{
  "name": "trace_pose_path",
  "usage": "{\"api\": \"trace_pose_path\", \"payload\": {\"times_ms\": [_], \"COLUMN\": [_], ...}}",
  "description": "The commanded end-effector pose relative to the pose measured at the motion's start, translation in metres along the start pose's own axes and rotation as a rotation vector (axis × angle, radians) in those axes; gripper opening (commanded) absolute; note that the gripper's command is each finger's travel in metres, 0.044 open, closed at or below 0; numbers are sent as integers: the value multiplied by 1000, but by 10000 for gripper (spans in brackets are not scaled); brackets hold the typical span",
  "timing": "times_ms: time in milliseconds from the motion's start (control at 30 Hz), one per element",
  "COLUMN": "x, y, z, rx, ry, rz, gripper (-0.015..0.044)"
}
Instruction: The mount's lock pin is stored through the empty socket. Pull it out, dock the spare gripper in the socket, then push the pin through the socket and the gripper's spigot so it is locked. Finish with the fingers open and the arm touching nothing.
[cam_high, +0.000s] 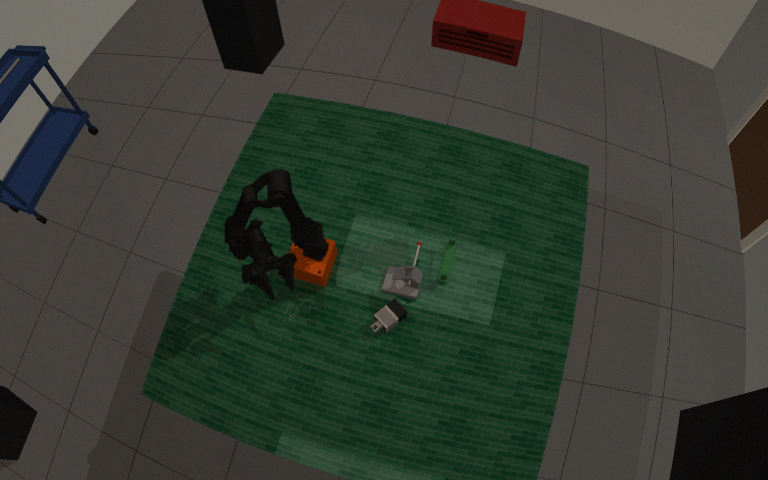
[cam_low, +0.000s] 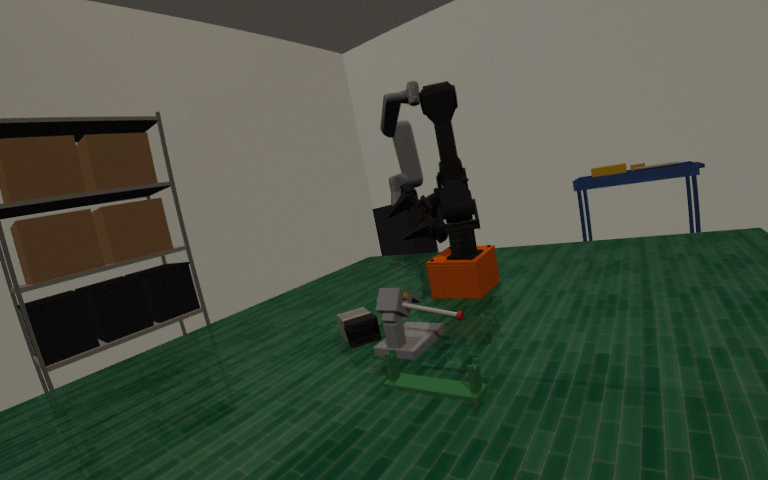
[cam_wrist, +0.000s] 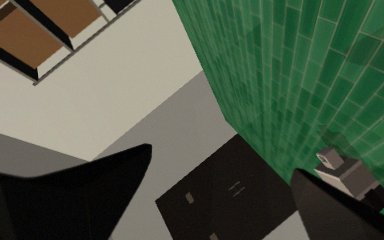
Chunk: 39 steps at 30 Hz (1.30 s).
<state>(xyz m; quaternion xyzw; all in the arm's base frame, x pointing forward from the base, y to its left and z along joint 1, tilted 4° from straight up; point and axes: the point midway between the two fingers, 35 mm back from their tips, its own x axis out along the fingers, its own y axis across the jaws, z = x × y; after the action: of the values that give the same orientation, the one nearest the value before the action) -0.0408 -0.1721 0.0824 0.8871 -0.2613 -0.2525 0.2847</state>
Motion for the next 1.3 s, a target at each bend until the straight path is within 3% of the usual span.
{"api": "trace_pose_path", "payload": {"times_ms": [0,100,700,1000,1267], "x": [1,14,98,129,145], "y": [0,-4,-44,-76,-113], "z": [0,-6,-69,-115,-168], "rx": [-9,-131,-1112,-1615,-2057], "ry": [4,64,726,1169,1618], "rz": [-9,-131,-859,-1057,-1103], "gripper": [374,300,300,300,300]}}
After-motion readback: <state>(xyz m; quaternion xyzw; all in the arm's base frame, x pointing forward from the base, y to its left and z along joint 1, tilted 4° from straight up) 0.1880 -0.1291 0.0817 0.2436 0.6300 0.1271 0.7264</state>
